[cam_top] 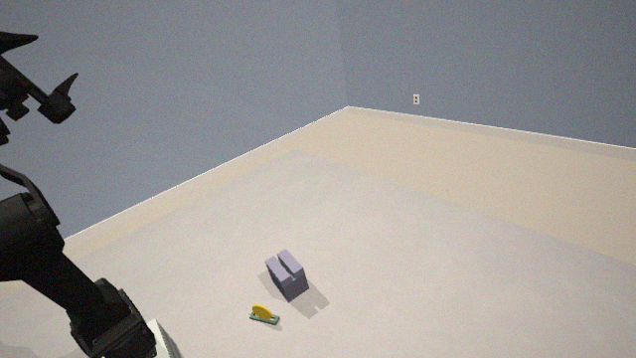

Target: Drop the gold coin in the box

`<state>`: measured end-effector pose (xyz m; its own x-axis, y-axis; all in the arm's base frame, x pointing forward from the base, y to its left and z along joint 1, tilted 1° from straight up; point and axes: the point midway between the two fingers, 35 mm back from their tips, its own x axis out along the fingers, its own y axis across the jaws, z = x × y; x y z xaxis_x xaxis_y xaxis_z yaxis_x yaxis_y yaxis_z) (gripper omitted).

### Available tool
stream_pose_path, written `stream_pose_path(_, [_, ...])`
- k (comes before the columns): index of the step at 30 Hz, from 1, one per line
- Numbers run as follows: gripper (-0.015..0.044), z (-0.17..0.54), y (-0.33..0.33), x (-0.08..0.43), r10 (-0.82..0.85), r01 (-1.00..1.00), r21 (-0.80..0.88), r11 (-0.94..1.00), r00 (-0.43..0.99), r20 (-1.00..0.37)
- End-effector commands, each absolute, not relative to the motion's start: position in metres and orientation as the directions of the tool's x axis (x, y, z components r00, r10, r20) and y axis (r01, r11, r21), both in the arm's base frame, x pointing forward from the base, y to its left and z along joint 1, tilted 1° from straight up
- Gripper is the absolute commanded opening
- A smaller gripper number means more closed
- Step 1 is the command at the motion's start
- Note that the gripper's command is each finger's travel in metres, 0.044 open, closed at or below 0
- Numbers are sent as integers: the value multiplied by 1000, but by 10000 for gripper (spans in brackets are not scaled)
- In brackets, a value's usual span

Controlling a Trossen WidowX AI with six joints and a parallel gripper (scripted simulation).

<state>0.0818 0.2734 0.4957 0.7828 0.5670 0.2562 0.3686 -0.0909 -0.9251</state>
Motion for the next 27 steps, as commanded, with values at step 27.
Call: stream_pose_path(27, [161, 235, 181, 320, 121, -479, -700, 529, 860, -497])
